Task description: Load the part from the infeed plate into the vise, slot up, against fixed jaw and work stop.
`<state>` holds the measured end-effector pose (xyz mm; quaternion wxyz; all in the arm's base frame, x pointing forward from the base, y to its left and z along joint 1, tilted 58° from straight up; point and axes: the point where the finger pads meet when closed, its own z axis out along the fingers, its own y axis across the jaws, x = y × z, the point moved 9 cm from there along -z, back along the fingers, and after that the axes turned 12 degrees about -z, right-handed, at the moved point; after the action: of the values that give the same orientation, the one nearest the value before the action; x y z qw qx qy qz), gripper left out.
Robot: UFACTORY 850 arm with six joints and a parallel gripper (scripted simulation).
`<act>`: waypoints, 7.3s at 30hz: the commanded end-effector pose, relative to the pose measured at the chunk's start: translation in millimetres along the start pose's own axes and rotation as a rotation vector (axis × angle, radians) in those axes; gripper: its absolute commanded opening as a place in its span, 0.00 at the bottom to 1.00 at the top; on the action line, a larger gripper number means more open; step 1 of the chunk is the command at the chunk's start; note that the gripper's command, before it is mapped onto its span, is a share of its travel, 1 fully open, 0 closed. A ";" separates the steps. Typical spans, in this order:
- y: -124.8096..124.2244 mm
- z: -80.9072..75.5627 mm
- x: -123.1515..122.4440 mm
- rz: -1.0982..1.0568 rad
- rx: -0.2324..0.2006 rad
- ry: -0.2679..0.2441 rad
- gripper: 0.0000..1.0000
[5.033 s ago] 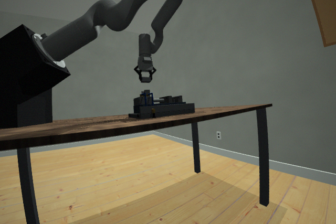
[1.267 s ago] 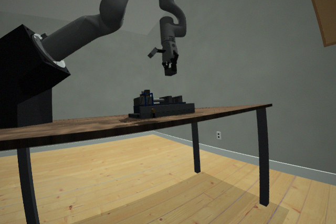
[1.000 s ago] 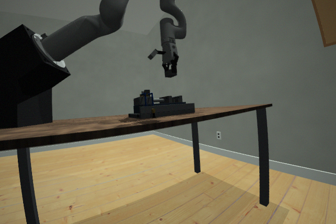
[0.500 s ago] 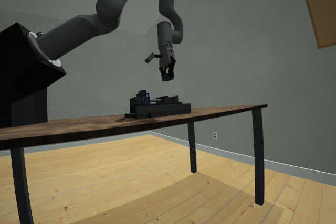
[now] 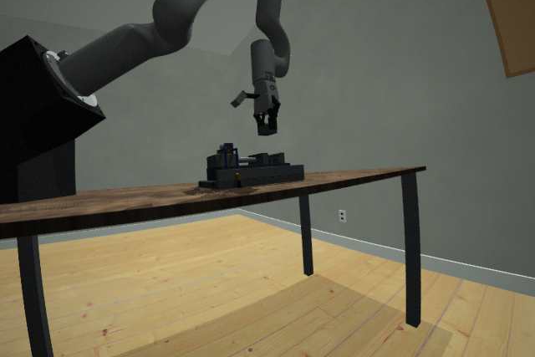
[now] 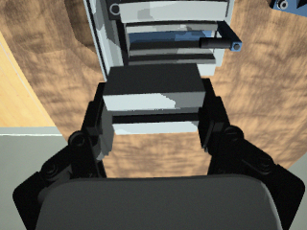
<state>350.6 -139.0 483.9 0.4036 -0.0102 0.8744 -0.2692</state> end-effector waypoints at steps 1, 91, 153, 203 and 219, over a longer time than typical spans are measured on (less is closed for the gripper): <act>-0.1 7.1 0.0 0.001 0.002 -0.008 0.00; 0.4 52.4 -0.4 0.000 0.002 -0.008 0.00; 0.4 63.3 -0.4 0.000 0.002 -0.008 0.00; 0.4 78.5 -0.5 0.000 0.002 -0.008 0.00; 0.4 80.8 -0.5 0.000 0.002 -0.008 0.00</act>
<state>408.3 -175.9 441.0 0.4066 -0.0106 0.8728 -0.2699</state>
